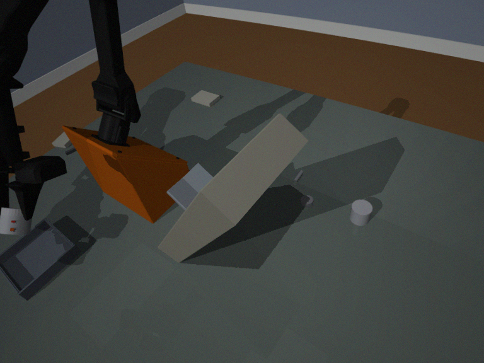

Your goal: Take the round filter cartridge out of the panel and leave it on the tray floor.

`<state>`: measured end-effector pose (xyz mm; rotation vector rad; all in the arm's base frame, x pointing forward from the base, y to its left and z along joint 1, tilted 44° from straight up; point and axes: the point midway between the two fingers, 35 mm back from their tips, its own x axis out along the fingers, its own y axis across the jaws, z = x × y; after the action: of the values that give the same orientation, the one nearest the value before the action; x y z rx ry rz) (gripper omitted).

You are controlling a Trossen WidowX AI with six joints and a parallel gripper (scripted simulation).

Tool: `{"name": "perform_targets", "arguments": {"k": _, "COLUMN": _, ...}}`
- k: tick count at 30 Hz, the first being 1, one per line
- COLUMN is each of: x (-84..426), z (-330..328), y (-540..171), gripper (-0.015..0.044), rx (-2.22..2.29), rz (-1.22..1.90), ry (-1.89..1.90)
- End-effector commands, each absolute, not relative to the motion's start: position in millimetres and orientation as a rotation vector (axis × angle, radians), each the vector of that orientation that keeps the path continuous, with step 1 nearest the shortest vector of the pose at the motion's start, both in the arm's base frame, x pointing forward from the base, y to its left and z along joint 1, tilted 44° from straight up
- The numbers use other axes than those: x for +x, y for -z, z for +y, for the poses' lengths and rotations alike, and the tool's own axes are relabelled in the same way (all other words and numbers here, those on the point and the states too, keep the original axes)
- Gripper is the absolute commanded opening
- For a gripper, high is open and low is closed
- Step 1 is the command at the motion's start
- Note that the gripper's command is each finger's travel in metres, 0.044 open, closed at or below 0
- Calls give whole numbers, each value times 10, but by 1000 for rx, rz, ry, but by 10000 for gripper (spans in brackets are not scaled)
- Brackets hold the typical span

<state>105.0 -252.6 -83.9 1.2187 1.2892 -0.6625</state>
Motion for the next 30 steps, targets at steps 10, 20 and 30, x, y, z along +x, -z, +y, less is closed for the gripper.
{"name": "perform_targets", "arguments": {"k": 10, "x": 537, "z": -2500, "y": 1270, "gripper": 0, "rx": 1288, "rz": 1304, "ry": 876}}
{"name": "perform_targets", "arguments": {"k": 20, "x": -117, "z": -2195, "y": 1732, "gripper": 0, "rx": 1377, "rz": 1329, "ry": 1130}}
{"name": "perform_targets", "arguments": {"k": 30, "x": -609, "z": -1696, "y": 2047, "gripper": 0, "rx": 1463, "rz": 1361, "ry": 1352}}
